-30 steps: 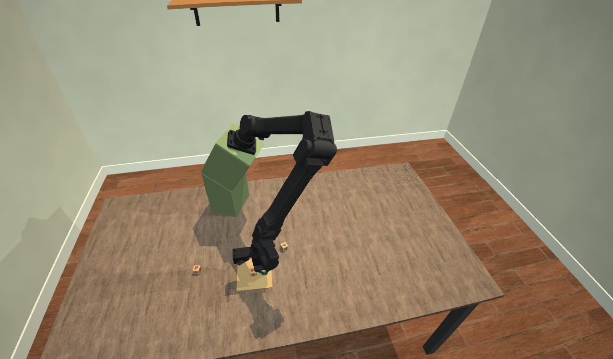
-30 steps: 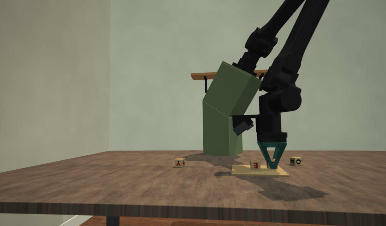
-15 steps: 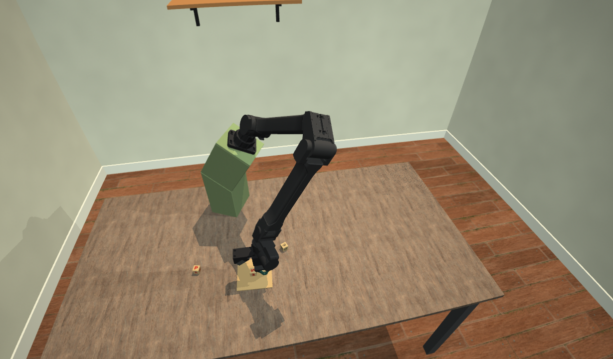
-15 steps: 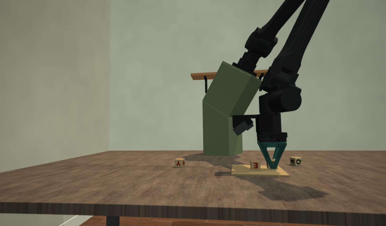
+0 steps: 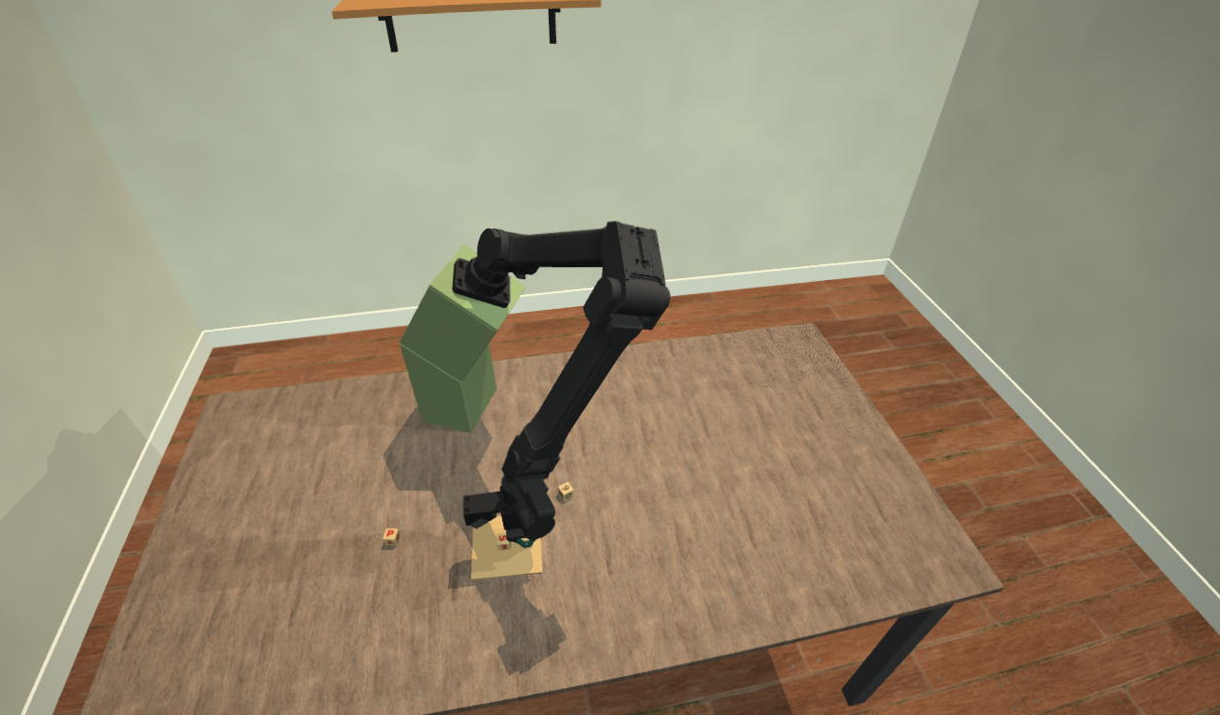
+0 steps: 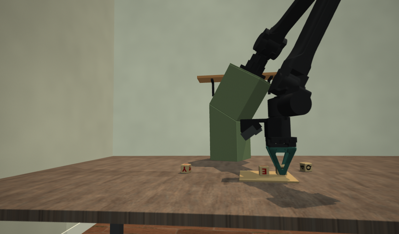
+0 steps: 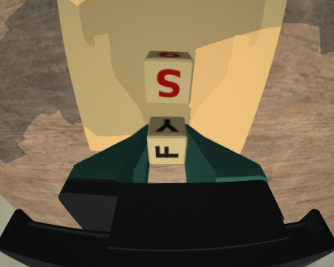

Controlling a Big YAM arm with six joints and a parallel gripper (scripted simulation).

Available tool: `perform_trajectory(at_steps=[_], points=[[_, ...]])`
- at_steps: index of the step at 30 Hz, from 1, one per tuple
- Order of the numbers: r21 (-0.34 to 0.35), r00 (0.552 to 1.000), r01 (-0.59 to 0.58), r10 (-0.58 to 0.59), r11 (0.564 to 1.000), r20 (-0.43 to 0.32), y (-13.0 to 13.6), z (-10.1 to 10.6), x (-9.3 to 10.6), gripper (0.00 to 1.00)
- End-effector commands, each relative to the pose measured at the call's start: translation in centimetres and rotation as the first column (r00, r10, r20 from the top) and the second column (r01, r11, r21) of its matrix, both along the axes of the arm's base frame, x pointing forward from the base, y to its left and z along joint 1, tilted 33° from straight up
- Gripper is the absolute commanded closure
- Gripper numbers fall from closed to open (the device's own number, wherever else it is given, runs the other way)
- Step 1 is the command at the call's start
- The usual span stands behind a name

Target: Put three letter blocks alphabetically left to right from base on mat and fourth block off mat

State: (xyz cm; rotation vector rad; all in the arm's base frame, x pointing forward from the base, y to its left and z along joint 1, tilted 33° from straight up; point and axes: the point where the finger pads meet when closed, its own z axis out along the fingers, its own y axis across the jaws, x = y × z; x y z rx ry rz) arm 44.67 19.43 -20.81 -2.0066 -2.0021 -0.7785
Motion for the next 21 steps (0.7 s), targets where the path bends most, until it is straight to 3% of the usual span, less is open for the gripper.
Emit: perform_trajectory(at_steps=[1, 21], points=[[0.002, 1.0, 0.028, -0.028, 1.0, 0.002, -0.77, 0.39, -0.11, 0.8], [-0.001, 1.0, 0.025, -0.025, 1.0, -0.008, -0.69, -0.1, -0.48, 0.8]])
